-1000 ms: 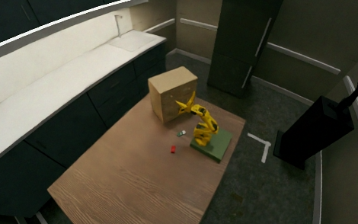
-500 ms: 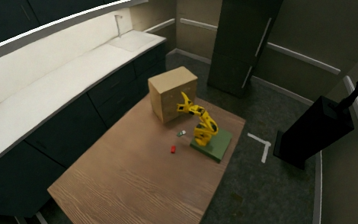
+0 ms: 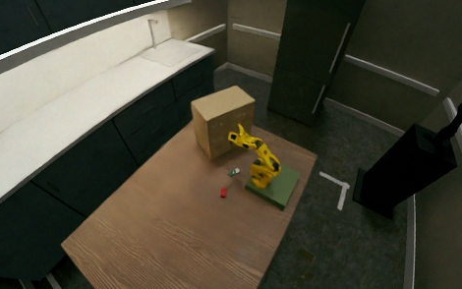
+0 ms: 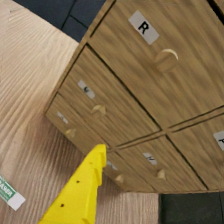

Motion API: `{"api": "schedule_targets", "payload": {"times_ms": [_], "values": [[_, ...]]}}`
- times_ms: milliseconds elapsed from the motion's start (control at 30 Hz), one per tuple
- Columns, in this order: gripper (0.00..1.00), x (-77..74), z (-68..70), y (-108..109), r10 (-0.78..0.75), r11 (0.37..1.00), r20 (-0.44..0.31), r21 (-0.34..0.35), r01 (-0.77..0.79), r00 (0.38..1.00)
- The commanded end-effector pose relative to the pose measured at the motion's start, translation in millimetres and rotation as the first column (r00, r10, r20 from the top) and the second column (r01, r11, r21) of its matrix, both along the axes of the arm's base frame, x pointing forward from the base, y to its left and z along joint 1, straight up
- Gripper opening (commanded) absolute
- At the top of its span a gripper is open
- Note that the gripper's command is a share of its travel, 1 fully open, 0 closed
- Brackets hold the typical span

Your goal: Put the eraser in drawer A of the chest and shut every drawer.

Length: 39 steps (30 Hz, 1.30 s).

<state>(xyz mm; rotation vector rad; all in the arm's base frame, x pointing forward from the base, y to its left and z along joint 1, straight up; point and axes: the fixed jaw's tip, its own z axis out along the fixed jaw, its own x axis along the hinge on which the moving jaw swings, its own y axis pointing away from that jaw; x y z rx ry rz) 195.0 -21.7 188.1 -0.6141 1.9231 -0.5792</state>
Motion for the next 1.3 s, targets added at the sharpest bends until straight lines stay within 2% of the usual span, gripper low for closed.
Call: {"api": "schedule_targets", "payload": {"times_ms": [0, 33, 100, 267, 433, 600, 667, 967, 1267], "values": [[0.5, -3.8, -21.1, -9.5, -0.091, 0.99, -0.099, 0.1, 0.101, 0.991], [0.5, -5.1, -25.1, -11.3, -0.112, 0.984, -0.118, 0.123, 0.126, 0.987], [0.5, -5.1, -25.1, -11.3, -0.112, 0.984, -0.118, 0.123, 0.126, 0.987], [0.5, -12.9, -44.4, -19.9, -0.211, 0.939, -0.217, 0.226, 0.26, 0.953], [0.5, -22.5, -62.8, -27.4, -0.304, 0.862, -0.318, 0.31, 0.401, 0.898], [0.5, -33.9, -80.2, -33.4, -0.385, 0.754, -0.42, 0.37, 0.543, 0.822], [0.5, -33.9, -80.2, -33.4, -0.385, 0.754, -0.42, 0.37, 0.543, 0.822], [0.5, -57.7, -108.5, -40.1, -0.49, 0.491, -0.597, 0.412, 0.767, 0.635], [0.5, -58.2, -109.0, -40.2, -0.492, 0.485, -0.6, 0.412, 0.771, 0.63]]}}
